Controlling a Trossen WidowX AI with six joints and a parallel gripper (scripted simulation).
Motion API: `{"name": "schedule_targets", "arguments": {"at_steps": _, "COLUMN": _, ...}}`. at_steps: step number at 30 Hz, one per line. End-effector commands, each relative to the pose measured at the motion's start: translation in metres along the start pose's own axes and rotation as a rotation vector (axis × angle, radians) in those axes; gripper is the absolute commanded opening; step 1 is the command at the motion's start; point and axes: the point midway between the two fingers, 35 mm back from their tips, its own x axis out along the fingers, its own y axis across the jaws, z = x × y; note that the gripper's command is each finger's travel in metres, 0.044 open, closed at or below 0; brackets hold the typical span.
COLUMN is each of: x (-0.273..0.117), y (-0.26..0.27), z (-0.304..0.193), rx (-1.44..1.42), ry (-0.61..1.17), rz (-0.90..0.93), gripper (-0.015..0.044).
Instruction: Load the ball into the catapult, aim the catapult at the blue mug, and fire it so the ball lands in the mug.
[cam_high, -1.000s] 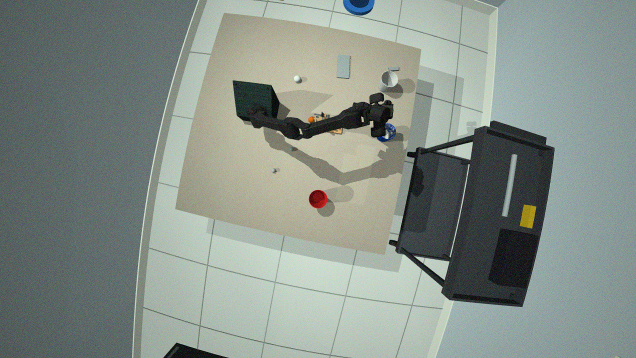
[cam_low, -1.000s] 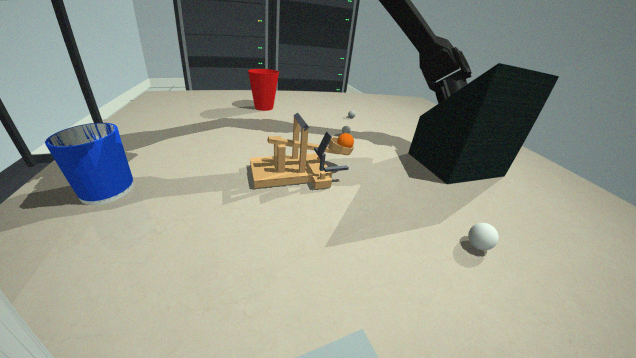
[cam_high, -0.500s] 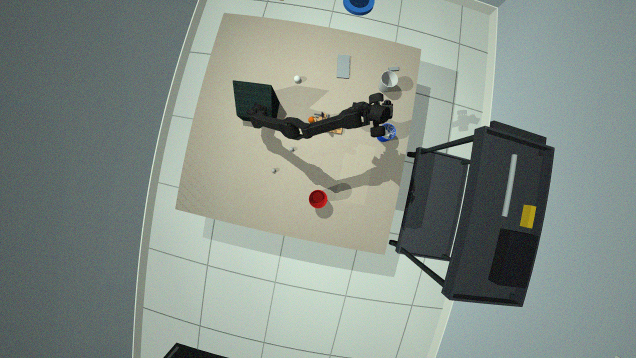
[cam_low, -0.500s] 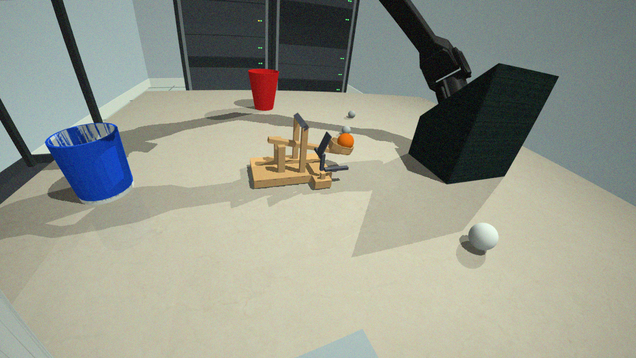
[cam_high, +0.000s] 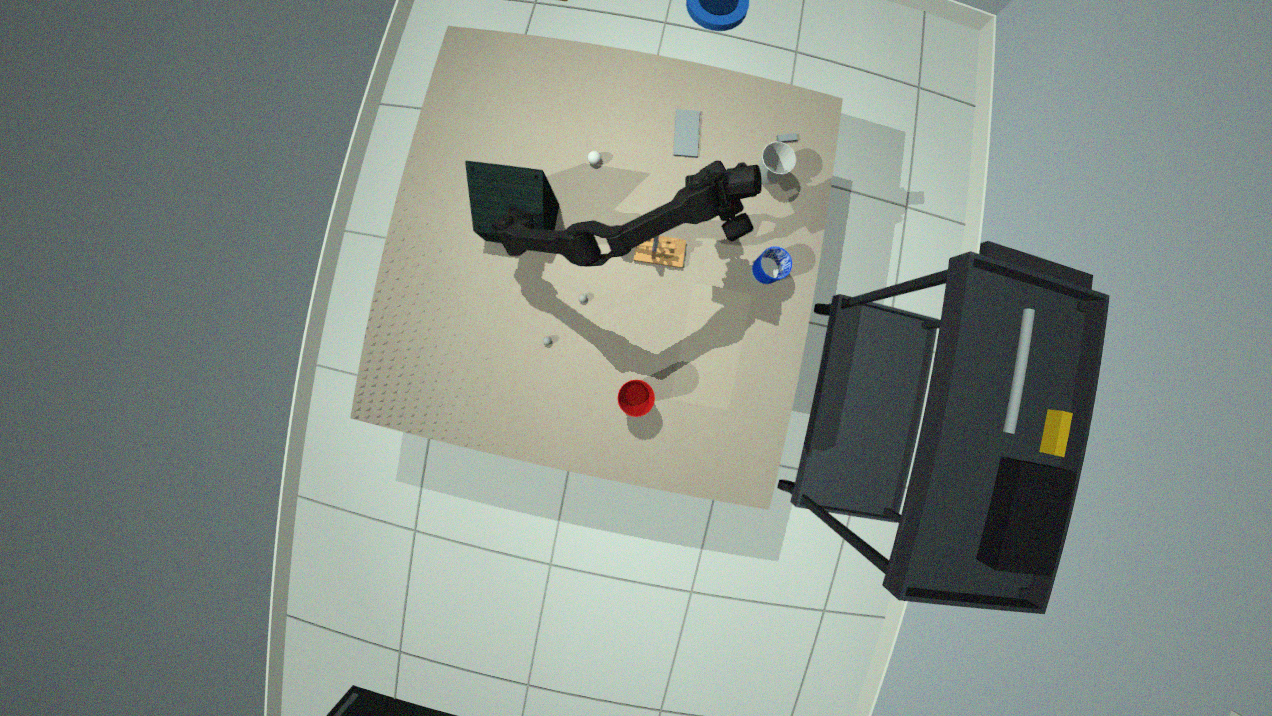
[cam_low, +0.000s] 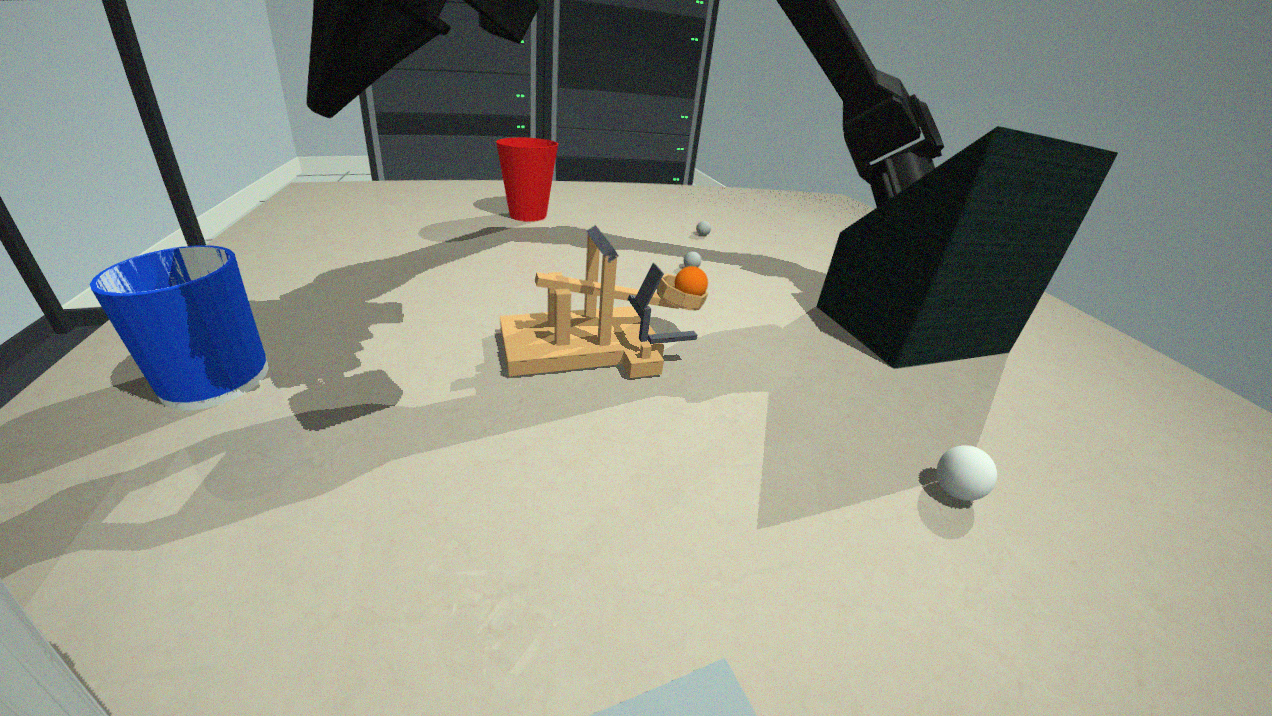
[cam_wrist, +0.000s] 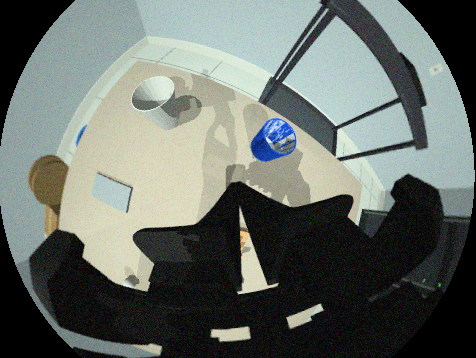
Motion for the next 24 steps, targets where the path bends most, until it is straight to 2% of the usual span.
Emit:
{"name": "schedule_targets", "arguments": {"at_steps": 1, "x": 0.005, "y": 0.025, "z": -0.019, "rx": -0.116, "ry": 0.077, "rz": 0.008, "gripper": 0.0000}}
{"name": "schedule_targets", "arguments": {"at_steps": 12, "x": 0.004, "y": 0.081, "z": -0.072, "rx": -0.432, "ry": 0.262, "rz": 0.016, "gripper": 0.0000}}
{"name": "schedule_targets", "arguments": {"at_steps": 24, "x": -0.006, "y": 0.118, "z": -0.131, "rx": -0.792, "ry": 0.448, "rz": -0.001, "gripper": 0.0000}}
